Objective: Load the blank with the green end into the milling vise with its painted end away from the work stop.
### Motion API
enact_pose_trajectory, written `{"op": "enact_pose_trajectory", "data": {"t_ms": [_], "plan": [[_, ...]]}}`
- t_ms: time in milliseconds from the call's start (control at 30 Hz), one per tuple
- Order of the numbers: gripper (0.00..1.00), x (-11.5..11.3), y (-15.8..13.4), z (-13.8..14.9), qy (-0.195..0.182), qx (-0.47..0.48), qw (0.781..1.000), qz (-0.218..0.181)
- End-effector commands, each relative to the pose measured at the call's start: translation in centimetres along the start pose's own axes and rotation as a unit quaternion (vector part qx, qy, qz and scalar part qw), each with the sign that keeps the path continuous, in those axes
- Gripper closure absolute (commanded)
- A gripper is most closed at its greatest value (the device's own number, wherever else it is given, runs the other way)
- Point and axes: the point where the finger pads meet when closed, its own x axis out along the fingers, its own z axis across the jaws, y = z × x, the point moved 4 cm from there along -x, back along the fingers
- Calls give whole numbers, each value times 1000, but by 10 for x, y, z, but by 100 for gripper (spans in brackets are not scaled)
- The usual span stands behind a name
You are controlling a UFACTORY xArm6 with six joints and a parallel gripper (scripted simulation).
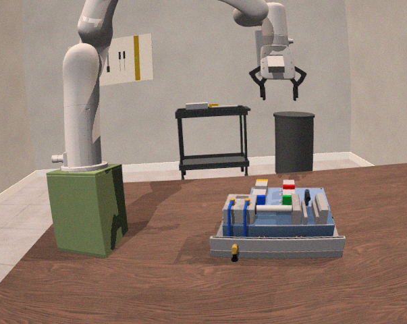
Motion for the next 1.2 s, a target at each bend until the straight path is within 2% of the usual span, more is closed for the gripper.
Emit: {"op": "enact_pose_trajectory", "data": {"t_ms": [0,1167], "plan": [[0,-2,-2,3,2,0,1000,-1],[0,-2,-4,10,2,0,1000,-1]]}}
